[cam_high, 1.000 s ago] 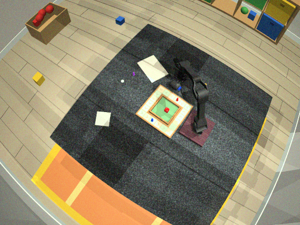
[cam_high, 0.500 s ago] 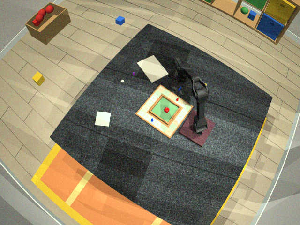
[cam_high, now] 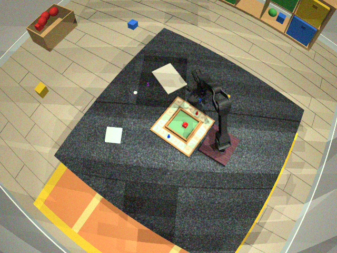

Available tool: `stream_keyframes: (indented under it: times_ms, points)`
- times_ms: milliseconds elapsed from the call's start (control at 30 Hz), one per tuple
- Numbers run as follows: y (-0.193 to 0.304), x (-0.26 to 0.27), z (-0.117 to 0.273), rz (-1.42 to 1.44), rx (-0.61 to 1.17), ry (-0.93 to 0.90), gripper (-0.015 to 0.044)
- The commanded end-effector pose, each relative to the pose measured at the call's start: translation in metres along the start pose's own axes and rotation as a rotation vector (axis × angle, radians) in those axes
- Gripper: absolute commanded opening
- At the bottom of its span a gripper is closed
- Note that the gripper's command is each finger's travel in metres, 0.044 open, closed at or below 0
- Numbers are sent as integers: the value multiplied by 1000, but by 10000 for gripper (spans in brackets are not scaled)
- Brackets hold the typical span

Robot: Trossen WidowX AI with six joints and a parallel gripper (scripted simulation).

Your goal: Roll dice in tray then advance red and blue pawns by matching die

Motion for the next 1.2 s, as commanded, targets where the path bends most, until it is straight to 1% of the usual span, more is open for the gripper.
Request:
stream_keyframes:
  times_ms: [0,167,433,500,533,1167]
  points:
    - [2,1,-7,-3,10,-5,249]
    - [2,1,-7,-3,10,-5,118]
    - [2,1,-7,-3,10,-5,64]
    - [2,1,-6,-3,10,-5,12]
    - [1,1,-4,-3,10,-5,0]
    - [0,-7,102,-3,10,-4,0]
Point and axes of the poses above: the point midway between the two fingers, 35 mm back from their tips, its own z axis back along the fingers, its own x axis across the jaws, y = z × x, the point moved 7 cm from there along z, back along the fingers, and after that the axes turned 14 degrees about z, right-handed, at the moved point
